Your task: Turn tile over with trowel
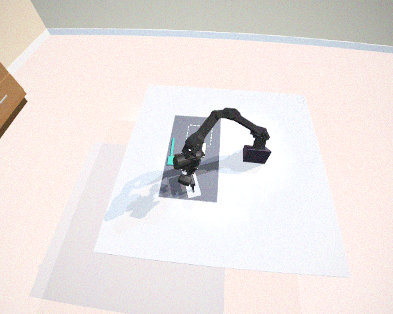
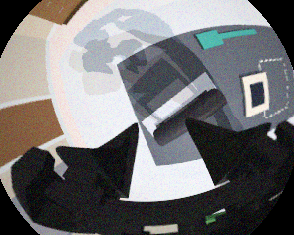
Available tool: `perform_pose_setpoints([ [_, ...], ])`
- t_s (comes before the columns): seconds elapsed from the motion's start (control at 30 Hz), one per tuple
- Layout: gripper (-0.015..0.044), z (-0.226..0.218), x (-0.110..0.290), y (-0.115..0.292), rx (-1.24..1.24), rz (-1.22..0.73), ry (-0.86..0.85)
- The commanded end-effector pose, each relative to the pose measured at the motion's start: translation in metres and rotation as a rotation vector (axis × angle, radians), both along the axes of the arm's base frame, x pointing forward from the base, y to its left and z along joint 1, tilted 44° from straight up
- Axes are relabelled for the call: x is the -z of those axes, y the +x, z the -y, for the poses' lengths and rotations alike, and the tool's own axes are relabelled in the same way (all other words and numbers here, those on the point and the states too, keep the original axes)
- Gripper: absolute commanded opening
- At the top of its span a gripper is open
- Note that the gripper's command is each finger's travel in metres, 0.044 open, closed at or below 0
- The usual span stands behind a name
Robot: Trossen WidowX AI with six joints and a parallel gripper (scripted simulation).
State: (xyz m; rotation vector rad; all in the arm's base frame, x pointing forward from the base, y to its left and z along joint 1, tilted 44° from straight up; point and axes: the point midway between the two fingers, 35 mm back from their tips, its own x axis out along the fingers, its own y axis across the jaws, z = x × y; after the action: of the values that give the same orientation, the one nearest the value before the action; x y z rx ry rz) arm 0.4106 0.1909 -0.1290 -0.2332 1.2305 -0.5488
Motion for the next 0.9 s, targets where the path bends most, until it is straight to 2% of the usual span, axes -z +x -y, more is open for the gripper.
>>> perform_pose_setpoints([
  [0.0, 0.03, -0.0018, 0.0014, -0.0005, -0.089, -0.03, -0.003],
  [0.87, 0.03, 0.0002, 0.0072, 0.0008, -0.56, -0.151, -0.083],
])
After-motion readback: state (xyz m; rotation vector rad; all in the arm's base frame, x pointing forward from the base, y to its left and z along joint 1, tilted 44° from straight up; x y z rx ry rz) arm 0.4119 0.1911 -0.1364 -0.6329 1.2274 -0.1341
